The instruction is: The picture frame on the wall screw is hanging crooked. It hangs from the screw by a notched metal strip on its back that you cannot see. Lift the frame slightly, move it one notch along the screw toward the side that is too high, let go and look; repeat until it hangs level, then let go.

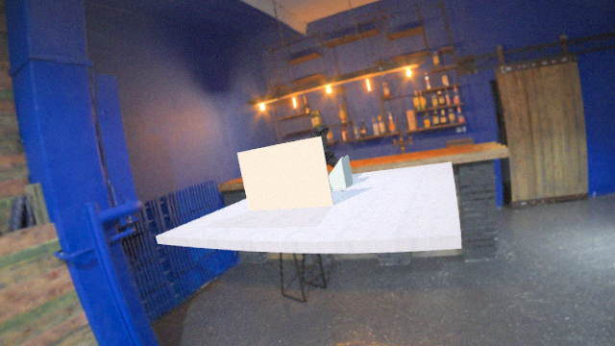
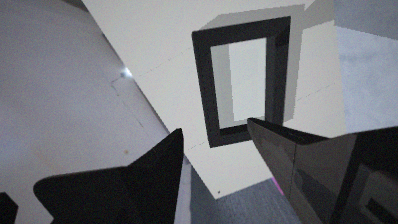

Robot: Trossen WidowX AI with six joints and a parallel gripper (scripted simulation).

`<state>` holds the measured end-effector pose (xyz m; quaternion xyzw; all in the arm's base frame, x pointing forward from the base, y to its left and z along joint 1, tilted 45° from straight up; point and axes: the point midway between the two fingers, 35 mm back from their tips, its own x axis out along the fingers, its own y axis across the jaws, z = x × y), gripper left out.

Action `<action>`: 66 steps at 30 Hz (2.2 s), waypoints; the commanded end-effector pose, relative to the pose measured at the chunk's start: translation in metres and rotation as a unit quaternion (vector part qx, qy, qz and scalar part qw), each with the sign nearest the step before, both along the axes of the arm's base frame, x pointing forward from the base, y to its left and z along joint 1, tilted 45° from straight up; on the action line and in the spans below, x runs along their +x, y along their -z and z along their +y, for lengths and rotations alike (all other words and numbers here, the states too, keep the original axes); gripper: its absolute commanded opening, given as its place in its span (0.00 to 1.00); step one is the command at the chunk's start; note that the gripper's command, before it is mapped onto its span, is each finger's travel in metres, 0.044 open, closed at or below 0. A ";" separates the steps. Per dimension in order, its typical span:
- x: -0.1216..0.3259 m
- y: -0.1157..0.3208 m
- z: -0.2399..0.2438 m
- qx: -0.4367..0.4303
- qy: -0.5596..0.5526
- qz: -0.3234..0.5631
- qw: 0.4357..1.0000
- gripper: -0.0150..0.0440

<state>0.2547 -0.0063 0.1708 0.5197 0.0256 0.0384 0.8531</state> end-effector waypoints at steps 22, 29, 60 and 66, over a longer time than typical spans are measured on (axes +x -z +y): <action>0.068 0.007 0.007 -0.001 0.000 -0.013 1.000 0.69; 0.072 0.006 0.007 -0.001 0.000 -0.013 1.000 0.69; 0.108 0.005 0.011 -0.001 0.000 -0.014 1.000 0.69; 0.108 0.005 0.011 -0.001 0.000 -0.014 1.000 0.69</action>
